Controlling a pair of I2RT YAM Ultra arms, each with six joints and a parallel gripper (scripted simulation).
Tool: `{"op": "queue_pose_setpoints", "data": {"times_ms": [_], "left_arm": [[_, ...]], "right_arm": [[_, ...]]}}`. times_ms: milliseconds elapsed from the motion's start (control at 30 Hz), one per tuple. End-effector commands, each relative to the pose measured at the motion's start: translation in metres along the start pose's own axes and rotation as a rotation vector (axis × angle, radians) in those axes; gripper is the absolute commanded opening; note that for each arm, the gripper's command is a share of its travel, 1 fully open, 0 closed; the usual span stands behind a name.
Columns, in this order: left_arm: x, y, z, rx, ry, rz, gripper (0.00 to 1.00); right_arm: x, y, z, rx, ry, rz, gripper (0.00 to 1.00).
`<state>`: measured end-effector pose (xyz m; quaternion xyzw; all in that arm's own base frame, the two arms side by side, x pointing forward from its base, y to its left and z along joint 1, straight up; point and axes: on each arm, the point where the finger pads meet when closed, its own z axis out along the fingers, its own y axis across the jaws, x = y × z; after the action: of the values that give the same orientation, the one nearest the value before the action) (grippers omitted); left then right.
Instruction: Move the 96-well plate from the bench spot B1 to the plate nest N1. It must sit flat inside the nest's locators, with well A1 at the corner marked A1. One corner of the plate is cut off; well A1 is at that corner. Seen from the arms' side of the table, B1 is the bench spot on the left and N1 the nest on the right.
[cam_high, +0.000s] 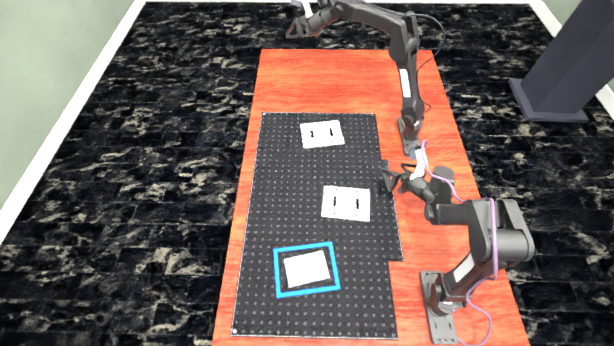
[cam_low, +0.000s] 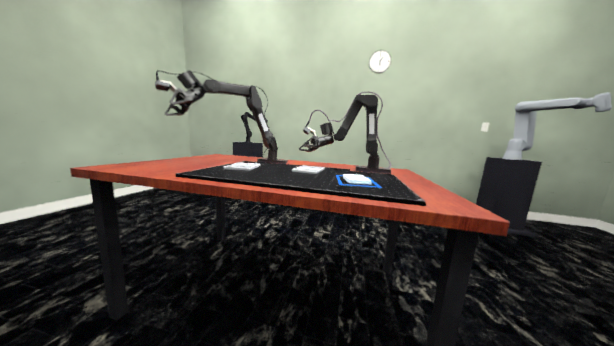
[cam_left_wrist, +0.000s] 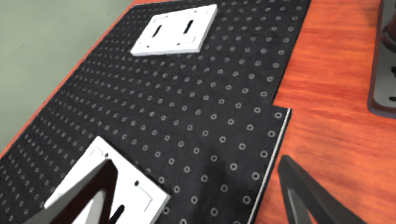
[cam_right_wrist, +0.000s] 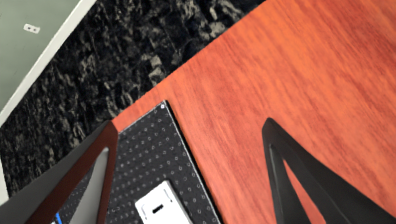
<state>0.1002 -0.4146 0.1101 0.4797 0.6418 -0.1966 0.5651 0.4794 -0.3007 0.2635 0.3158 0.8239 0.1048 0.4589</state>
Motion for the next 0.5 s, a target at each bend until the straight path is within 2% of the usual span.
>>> {"op": "queue_pose_setpoints", "data": {"times_ms": [0,100,233,333,467], "left_arm": [[-0.006,0.001,0.000,-0.002,-0.014,-0.009,1.00],[-0.001,0.000,0.000,0.000,0.004,-0.011,1.00],[0.018,0.012,-0.006,-0.006,0.072,-0.046,1.00],[0.035,0.030,-0.014,-0.023,0.146,-0.086,1.00],[0.047,0.069,-0.028,-0.079,0.198,-0.163,1.00]], "right_arm": [[-0.006,0.004,-0.005,-0.006,-0.019,-0.010,1.00],[-0.011,0.004,-0.005,0.001,-0.040,-0.025,1.00],[-0.013,0.032,-0.001,-0.023,-0.085,-0.104,1.00],[-0.003,0.079,0.007,-0.073,-0.121,-0.199,1.00],[0.036,0.147,0.013,-0.166,-0.109,-0.298,1.00]]}}
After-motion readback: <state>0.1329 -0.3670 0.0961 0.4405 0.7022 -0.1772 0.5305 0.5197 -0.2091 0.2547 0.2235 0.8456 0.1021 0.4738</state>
